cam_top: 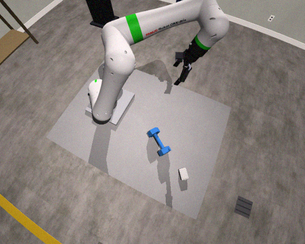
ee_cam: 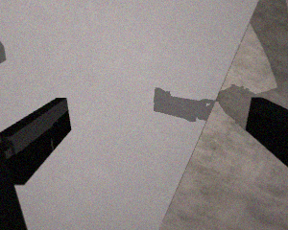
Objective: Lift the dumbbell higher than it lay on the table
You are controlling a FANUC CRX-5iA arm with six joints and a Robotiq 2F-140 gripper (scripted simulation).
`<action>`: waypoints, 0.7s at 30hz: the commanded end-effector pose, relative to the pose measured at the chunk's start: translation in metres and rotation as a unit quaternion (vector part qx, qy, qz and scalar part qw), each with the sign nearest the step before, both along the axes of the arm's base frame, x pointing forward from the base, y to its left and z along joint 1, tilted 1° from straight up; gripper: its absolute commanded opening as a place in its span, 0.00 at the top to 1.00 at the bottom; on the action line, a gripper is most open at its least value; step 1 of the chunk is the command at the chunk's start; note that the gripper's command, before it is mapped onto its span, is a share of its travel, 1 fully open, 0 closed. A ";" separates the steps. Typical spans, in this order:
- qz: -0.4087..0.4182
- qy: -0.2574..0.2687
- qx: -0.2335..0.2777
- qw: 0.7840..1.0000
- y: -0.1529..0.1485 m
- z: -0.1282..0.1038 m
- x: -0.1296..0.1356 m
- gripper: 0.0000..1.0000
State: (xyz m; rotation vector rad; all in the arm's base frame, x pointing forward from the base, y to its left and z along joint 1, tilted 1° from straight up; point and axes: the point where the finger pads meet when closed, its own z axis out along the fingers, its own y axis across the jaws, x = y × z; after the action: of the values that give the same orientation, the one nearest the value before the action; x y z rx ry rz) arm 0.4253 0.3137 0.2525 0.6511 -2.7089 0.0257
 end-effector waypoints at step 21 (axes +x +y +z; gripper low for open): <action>-0.268 -0.089 -0.015 0.959 -0.187 -0.072 0.094 0.00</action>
State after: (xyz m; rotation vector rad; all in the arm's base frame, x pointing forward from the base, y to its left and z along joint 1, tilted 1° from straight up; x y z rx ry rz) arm 0.5088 0.1565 0.1903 -0.0067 -2.9289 -0.0084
